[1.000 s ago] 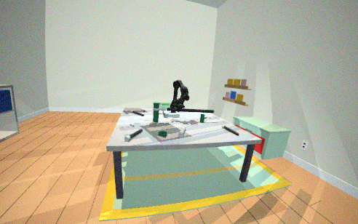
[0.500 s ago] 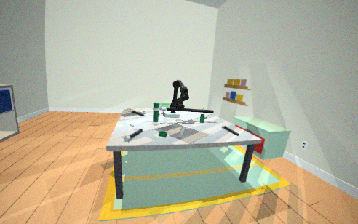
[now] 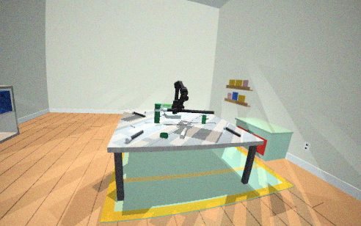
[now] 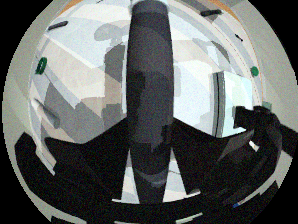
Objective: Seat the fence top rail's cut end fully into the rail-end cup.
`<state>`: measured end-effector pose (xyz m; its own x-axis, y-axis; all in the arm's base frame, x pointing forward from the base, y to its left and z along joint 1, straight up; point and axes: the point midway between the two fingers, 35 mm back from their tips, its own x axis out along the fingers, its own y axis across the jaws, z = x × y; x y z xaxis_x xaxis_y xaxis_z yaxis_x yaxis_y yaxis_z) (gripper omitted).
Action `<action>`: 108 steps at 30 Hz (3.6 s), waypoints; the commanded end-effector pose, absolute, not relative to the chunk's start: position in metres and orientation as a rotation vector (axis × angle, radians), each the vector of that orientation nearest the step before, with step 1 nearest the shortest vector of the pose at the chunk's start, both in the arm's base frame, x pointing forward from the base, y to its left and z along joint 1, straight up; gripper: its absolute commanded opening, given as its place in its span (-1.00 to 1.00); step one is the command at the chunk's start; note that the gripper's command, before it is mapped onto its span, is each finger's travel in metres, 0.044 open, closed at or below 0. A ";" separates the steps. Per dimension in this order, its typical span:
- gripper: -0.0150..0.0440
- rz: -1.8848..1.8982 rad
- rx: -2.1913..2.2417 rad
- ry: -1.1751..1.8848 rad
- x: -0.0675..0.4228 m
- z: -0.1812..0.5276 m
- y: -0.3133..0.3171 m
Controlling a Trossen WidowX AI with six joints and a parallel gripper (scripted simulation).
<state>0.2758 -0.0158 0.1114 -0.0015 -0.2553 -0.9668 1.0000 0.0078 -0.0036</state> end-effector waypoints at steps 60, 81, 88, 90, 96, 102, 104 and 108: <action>-0.49 -1.311 1.015 1.031 0.277 0.109 -0.027; -0.49 -1.311 1.014 1.030 0.277 0.110 -0.040; -0.49 -1.312 1.014 1.029 0.277 0.111 -0.044; -0.49 -1.312 1.014 1.029 0.277 0.111 -0.045; -0.49 -1.312 1.013 1.029 0.277 0.111 -0.049; -0.49 -1.309 1.019 1.041 0.277 0.109 -0.047; -0.49 -1.309 1.019 1.041 0.277 0.109 -0.047; -0.49 -1.309 1.019 1.041 0.277 0.109 -0.047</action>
<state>0.2769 -0.0474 0.1094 -0.0046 -0.2379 -0.9713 0.9999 0.0117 -0.0076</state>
